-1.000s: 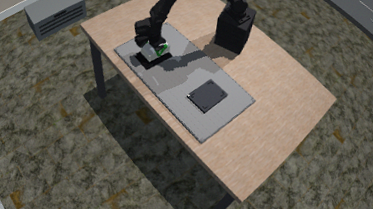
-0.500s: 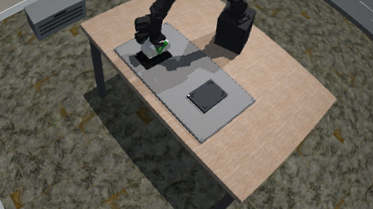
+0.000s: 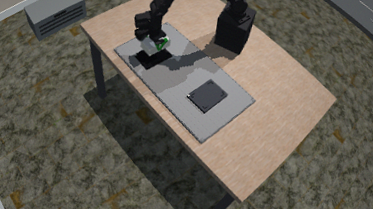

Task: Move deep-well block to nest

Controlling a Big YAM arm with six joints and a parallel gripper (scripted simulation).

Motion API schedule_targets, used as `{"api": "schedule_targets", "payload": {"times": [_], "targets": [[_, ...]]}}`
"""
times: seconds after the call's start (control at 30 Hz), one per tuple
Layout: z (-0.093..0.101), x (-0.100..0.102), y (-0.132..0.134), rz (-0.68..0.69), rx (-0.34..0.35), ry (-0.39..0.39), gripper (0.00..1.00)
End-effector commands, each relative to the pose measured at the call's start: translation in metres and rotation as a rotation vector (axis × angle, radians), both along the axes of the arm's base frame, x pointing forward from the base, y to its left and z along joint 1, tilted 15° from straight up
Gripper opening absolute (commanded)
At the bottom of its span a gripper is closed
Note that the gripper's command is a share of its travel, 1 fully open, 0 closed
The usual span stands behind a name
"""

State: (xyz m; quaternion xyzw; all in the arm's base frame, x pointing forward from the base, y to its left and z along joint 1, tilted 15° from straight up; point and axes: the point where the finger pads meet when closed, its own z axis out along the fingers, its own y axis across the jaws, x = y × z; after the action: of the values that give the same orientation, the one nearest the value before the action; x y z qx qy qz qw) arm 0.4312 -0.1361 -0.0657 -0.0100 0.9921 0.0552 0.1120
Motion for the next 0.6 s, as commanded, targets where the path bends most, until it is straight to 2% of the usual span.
{"api": "schedule_targets", "payload": {"times": [0.0, 0.27, 0.3, 0.37, 0.4, 0.57], "targets": [[0.027, 0.007, -0.011, -0.005, -0.015, -0.046, 0.0], [0.036, 0.005, -0.012, -0.003, -0.015, -0.047, 0.0], [0.037, 0.009, -0.011, -0.001, -0.02, -0.061, 0.0], [0.037, 0.009, -0.011, -0.001, -0.021, -0.061, 0.0], [0.031, 0.01, -0.009, -0.003, -0.016, -0.047, 0.0], [0.031, 0.01, -0.009, -0.003, -0.016, -0.047, 0.0]]}}
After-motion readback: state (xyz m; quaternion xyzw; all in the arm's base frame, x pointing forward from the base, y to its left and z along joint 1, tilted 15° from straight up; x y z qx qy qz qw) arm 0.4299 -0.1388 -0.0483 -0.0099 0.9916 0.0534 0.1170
